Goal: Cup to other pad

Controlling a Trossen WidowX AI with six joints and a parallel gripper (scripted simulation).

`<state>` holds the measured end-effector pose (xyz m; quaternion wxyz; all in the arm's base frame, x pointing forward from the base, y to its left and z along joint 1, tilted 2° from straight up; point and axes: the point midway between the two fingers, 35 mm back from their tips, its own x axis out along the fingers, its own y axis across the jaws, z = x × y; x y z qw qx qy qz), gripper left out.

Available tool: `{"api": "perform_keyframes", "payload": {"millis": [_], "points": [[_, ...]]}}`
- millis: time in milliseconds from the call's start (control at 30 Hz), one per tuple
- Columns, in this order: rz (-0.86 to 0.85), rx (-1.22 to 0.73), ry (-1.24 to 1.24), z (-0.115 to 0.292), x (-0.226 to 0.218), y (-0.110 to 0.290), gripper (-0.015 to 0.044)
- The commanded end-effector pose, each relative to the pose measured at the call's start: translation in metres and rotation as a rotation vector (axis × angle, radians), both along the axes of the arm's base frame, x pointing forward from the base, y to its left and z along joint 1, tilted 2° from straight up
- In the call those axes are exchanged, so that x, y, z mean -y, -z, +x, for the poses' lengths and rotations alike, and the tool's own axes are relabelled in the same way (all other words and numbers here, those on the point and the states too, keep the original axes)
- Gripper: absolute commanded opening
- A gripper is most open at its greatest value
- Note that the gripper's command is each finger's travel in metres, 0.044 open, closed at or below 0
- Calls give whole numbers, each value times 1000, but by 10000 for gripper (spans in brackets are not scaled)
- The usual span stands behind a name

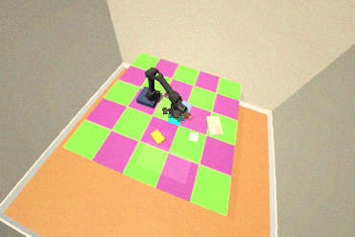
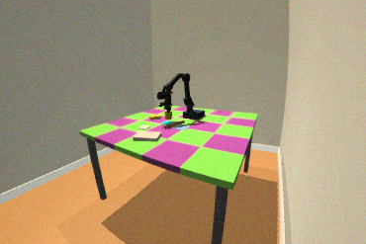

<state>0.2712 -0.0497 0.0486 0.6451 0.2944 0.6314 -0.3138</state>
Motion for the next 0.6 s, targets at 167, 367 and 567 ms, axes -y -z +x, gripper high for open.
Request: {"api": "perform_keyframes", "payload": {"millis": [167, 367, 567], "points": [[-2, -10, -6, -1, 1, 18, 0], [-2, -10, -6, -2, 2, 27, 0], [-2, -10, -6, -2, 3, 36, 0]]}}
